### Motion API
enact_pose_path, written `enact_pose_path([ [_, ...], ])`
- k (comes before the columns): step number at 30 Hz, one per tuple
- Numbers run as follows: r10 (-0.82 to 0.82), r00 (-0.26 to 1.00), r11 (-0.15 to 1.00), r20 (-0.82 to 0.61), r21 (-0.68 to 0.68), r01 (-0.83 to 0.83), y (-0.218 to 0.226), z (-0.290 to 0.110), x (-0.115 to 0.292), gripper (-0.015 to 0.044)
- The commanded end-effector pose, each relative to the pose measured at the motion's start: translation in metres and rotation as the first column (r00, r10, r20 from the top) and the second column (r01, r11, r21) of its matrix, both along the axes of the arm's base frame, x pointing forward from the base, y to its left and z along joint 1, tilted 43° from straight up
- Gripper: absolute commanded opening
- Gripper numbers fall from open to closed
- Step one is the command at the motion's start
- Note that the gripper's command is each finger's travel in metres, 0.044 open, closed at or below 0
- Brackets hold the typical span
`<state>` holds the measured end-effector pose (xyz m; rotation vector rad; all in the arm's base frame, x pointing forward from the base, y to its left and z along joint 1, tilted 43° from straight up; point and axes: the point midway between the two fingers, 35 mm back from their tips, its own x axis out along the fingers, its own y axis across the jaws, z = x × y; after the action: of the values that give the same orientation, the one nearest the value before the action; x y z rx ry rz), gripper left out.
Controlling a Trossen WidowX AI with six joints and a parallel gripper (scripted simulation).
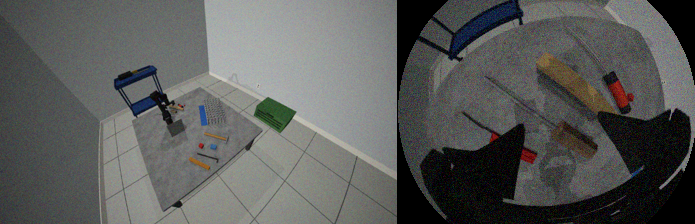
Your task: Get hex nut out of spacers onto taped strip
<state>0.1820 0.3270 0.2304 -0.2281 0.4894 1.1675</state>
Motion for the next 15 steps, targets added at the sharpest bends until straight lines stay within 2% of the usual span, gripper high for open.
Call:
enact_pose_path([
  [1,-0.117,0.675,0.907,-0.729,0.198,0.372,-0.014,-0.022,0.015,0.044],
  [8,-0.052,0.385,0.845,-0.921,0.165,0.508,-0.025,-0.028,0.02,0.044],
  [15,0.042,0.055,0.797,-0.998,0.067,0.6,-0.038,-0.034,0.022,0.044],
])
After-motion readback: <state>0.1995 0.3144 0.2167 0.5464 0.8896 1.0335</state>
